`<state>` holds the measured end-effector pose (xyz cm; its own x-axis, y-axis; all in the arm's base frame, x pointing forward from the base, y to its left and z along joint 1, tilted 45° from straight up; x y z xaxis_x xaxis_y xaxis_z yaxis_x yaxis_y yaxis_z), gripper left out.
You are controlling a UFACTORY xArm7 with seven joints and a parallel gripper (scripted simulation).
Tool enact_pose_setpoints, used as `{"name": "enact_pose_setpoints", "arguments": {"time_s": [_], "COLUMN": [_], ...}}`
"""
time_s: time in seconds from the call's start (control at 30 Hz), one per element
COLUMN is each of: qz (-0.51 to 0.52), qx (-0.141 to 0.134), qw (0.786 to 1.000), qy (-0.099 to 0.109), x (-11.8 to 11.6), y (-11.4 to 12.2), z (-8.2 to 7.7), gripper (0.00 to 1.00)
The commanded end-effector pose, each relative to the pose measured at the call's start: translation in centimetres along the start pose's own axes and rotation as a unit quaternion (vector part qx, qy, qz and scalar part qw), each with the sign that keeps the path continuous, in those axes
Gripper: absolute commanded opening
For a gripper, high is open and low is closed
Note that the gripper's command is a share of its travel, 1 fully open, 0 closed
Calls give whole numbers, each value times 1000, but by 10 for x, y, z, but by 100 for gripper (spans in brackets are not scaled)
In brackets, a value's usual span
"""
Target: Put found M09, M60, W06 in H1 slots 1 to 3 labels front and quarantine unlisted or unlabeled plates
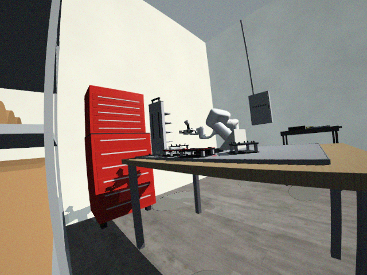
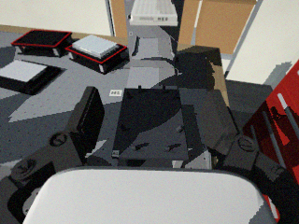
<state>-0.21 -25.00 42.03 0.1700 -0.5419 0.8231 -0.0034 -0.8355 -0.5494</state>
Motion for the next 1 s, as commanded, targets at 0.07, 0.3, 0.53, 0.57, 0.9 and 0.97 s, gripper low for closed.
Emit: {"name": "enact_pose_setpoints", "arguments": {"time_s": [0.07, 0.3, 0.53, 0.57, 0.9, 0.97], "qz": [-1, -1, -1, -1, -1, -1], "qx": [-1, -1, -1, -1, -74, -82], "qw": [1000, 1000, 1000, 1000, 997, 996], "qy": [0, 0, 0, 0, -16, -17], "x": [1, 3, 3, 3, 6, 6], "y": [-6, -13, -13, -13, -28, -30], "z": [-5, -8, -8, -8, -6, -6], "gripper": [100, 100, 100, 100, 100, 100]}}
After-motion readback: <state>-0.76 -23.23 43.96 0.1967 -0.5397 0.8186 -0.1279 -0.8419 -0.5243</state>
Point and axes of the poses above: the point where the finger pads meet when closed, its own z axis out along the fingers, its own x axis across the jaws, y = z × x, the point moved 10 cm from there along -z, back along the fingers, and after that the axes turned 12 degrees about -z, right-handed, at the moved point
